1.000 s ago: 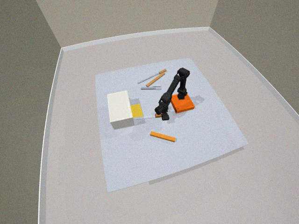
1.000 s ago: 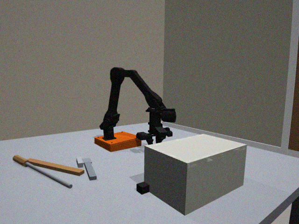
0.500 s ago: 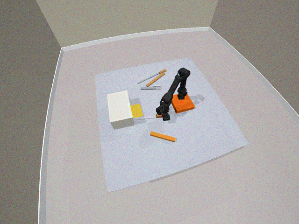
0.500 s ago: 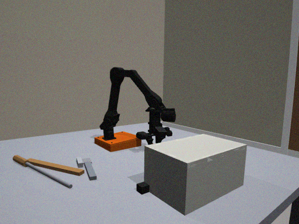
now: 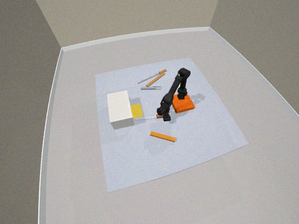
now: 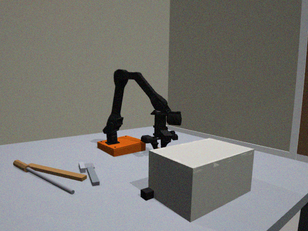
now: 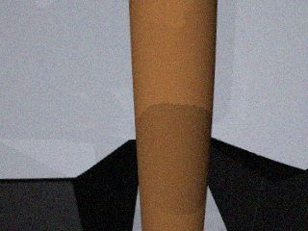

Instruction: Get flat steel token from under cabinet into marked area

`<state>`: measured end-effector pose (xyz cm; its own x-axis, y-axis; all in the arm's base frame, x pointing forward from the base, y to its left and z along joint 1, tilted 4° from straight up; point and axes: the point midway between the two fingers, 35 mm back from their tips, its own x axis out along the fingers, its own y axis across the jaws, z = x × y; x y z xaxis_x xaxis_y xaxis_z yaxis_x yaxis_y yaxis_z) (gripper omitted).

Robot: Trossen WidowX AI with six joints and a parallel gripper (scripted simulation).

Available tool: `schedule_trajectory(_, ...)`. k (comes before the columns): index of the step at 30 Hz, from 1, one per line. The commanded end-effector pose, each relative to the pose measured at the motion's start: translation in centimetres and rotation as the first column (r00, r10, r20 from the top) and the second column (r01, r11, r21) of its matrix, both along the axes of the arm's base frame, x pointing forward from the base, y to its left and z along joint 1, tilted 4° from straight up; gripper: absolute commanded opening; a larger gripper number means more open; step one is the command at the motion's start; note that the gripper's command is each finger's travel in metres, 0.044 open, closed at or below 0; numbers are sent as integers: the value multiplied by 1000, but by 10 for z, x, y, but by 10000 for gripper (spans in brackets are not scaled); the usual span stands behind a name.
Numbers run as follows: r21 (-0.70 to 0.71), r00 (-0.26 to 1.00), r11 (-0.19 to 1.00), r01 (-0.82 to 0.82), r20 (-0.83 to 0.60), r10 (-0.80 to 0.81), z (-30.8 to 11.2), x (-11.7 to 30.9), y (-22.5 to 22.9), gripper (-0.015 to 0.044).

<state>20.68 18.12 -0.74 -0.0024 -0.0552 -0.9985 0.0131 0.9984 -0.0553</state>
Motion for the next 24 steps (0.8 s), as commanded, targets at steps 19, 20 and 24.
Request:
schedule_trajectory(19, 6, 1000, 1000, 4, 1, -4, 0, 1, 0, 270)
schedule_trajectory(20, 6, 1000, 1000, 4, 1, -4, 0, 1, 0, 270)
schedule_trajectory(24, 6, 1000, 1000, 2, 0, -2, -3, -2, 0, 270)
